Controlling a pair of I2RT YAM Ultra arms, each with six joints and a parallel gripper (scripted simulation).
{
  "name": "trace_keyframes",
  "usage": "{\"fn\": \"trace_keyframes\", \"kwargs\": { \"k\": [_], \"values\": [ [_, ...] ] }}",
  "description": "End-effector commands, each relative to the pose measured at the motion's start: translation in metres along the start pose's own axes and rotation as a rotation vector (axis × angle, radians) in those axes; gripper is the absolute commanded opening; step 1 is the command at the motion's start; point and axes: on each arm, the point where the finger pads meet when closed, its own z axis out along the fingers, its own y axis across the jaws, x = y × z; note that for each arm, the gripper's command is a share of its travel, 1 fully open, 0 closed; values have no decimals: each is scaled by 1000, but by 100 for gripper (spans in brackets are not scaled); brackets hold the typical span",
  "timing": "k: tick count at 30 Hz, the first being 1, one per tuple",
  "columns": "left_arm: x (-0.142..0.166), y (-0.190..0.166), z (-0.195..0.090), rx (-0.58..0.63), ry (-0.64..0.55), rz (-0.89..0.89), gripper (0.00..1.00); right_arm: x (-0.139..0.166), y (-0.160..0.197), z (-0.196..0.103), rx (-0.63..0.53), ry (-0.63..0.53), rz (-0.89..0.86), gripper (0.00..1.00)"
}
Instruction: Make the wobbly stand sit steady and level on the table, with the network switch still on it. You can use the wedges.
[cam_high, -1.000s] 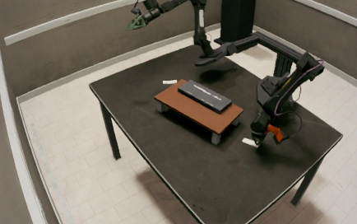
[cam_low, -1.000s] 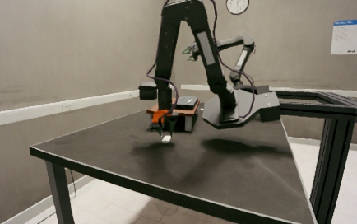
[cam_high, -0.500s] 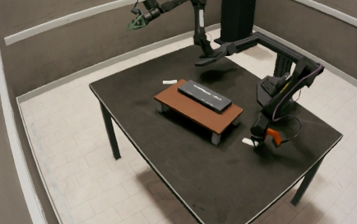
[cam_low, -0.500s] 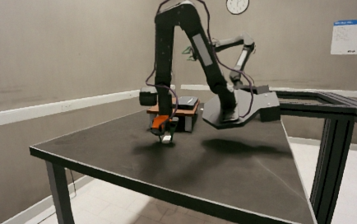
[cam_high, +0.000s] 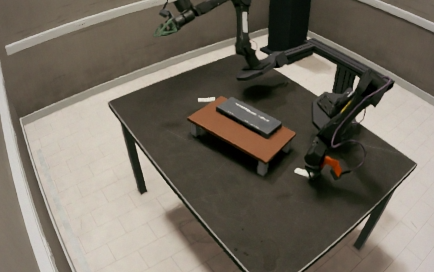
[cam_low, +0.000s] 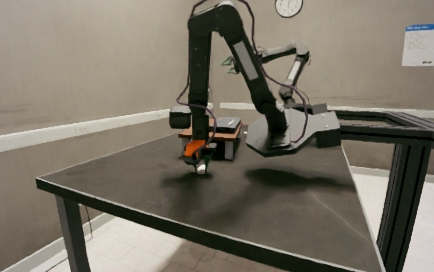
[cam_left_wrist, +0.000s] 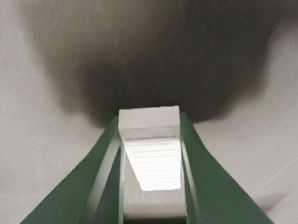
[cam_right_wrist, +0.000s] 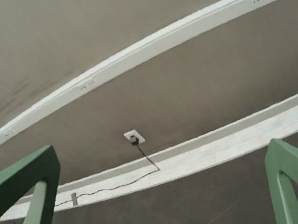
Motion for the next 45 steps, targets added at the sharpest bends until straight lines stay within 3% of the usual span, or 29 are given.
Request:
{"fn": "trace_keyframes", "kwargs": {
  "k": [1, 8, 45],
  "values": [
    [2, -3, 0, 7, -10, 21, 0, -24, 6, -3, -25, -55, -15, 100],
    [-3, -18, -16, 45, -11, -16, 0, -24, 6, -3, -25, -55, -15, 100],
    [-3, -13, -72, 39, -12, -7, 0, -24, 6, -3, -25, -55, -15, 100]
  ]
}}
